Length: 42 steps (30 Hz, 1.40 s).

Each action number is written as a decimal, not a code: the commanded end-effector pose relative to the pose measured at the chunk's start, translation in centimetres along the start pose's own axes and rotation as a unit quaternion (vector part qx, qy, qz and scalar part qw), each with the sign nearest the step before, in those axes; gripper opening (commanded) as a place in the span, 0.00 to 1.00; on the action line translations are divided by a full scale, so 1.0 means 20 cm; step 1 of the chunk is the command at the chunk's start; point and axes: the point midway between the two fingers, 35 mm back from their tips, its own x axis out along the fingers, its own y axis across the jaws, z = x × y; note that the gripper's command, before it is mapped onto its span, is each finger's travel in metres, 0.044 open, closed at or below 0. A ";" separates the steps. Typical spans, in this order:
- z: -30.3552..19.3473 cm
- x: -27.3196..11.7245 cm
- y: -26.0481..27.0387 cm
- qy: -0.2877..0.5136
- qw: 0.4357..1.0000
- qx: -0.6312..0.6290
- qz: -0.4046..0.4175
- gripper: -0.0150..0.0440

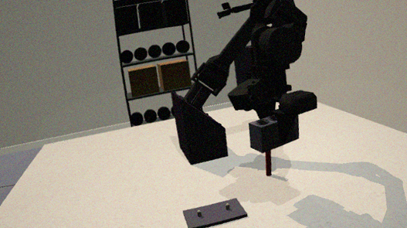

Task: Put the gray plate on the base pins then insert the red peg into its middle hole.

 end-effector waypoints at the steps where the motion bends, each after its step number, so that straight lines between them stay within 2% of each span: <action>1: 0.03 0.01 0.00 -0.001 1.000 0.001 -0.002 0.25; 42: 0.59 0.33 -0.12 -0.003 0.996 0.090 -0.002 0.25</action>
